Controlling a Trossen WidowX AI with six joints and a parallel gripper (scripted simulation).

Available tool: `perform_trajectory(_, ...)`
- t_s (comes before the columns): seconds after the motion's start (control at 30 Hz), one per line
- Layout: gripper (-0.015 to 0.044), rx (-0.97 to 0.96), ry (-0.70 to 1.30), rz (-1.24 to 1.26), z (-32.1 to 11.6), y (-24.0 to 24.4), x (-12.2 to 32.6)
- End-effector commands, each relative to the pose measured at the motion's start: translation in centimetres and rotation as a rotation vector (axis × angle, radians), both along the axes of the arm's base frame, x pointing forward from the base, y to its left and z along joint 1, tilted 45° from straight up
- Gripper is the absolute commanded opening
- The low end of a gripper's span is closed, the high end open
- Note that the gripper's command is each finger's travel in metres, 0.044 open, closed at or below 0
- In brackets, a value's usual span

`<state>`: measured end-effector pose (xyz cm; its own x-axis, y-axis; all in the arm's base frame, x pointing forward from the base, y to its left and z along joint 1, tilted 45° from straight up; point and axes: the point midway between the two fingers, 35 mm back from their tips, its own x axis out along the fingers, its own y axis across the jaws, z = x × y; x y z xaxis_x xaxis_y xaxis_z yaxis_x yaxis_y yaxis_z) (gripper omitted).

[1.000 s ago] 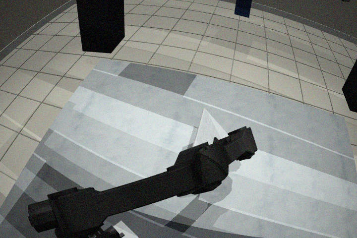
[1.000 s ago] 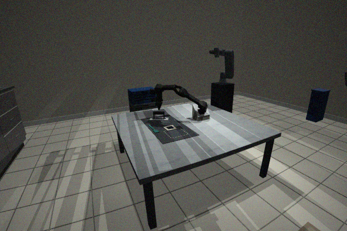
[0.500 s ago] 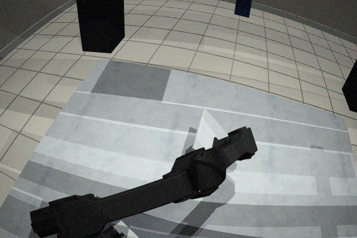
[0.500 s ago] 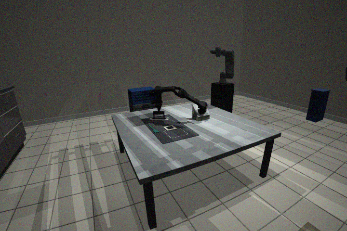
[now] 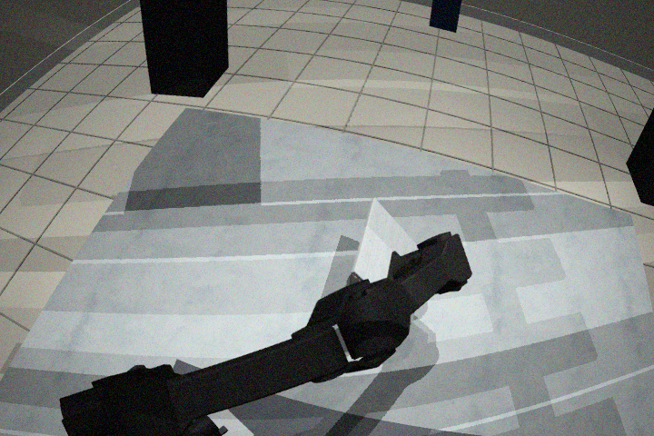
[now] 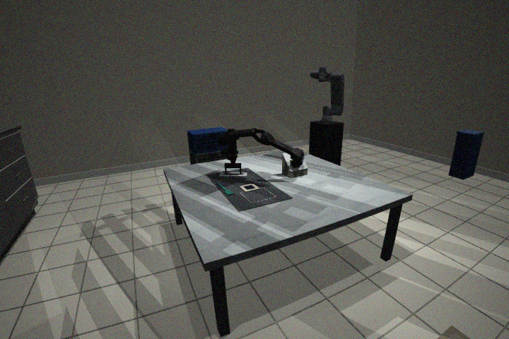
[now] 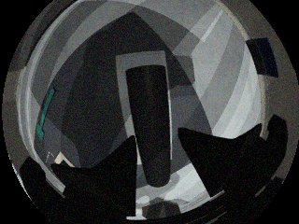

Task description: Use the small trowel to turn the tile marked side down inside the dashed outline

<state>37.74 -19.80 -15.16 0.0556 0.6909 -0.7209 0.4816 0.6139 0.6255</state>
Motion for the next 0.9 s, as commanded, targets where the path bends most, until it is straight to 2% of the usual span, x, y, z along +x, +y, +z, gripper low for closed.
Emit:
perform_trajectory(0.0,0.0171,0.003,0.002,-0.003,-0.12,0.16,0.07)
perform_trajectory(0.2,0.0131,0.003,0.002,-0.003,-0.12,0.16,0.07)
perform_trajectory(0.73,0.013,0.003,-0.001,0.001,-0.12,0.16,0.07)
perform_trajectory(0.87,0.013,-0.003,-0.069,0.072,-0.12,0.16,0.07)
